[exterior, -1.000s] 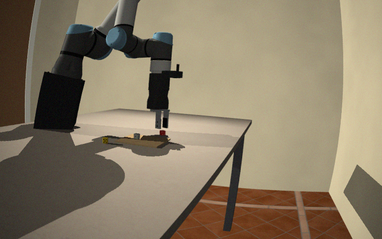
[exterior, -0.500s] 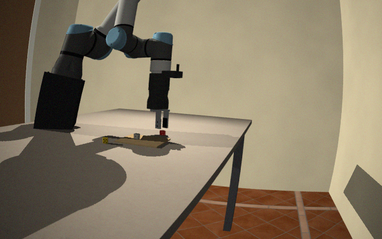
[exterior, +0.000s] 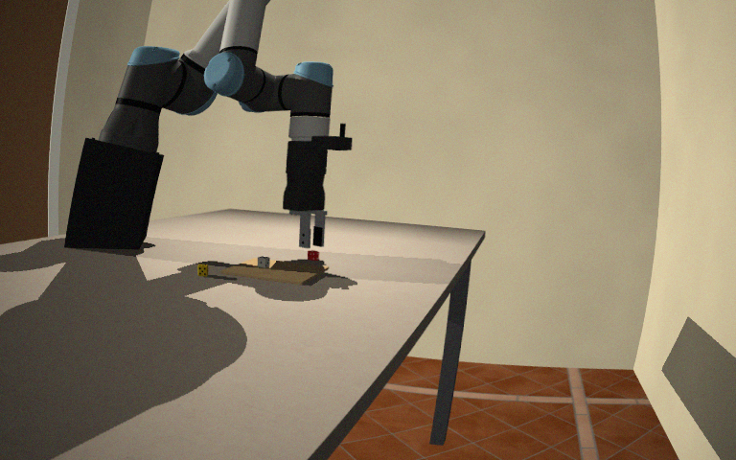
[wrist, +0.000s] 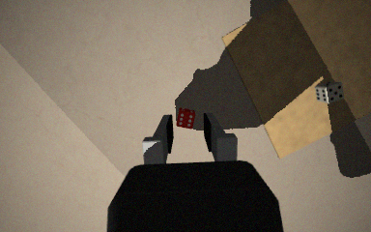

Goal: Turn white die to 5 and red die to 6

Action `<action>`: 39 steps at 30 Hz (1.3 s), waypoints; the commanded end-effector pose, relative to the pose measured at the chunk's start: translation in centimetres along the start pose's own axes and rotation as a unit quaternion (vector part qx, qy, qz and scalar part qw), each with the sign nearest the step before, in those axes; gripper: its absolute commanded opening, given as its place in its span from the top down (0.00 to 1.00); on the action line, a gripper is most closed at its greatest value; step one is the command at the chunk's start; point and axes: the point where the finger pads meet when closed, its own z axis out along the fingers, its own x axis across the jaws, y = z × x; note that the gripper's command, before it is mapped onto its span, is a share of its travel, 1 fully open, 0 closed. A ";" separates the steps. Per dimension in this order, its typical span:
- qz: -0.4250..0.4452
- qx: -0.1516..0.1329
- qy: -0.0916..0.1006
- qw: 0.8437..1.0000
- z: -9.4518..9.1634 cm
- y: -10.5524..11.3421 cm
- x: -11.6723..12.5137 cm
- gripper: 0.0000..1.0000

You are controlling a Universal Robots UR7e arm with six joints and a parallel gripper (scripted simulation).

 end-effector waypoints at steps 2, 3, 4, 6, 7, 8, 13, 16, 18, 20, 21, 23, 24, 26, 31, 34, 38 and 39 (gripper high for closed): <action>0.000 0.001 0.000 1.000 0.1 0.0 0.0 0.36; 0.000 0.001 0.000 1.000 0.1 0.0 0.0 0.36; 0.000 0.001 0.000 1.000 0.1 0.0 0.0 0.36; 0.000 0.001 0.000 1.000 0.2 0.0 0.0 0.36; 0.000 0.001 0.000 1.000 0.3 0.0 0.0 0.36; 0.000 0.001 0.000 1.000 0.4 0.0 0.0 0.36; 0.000 0.001 0.000 1.000 1.1 0.0 0.0 0.36; 0.000 0.001 0.000 1.000 1.5 0.0 0.0 0.36; 0.000 0.001 0.000 1.000 1.7 0.0 0.0 0.36; 0.000 0.001 0.000 1.000 1.8 0.0 0.0 0.36; 0.000 0.001 0.000 1.000 1.8 0.0 0.0 0.36; 0.000 0.001 0.000 1.000 2.0 0.0 0.0 0.36; 0.000 0.001 0.000 1.000 2.0 0.0 0.0 0.36; 0.000 0.001 0.000 1.000 2.1 0.0 0.0 0.36; 0.000 0.001 0.000 1.000 2.2 0.0 0.0 0.36; 0.000 0.001 0.000 1.000 2.2 0.0 0.0 0.36; 0.000 0.001 0.000 1.000 2.2 0.0 0.0 0.36; 0.000 0.001 0.000 1.000 2.2 0.0 0.0 0.36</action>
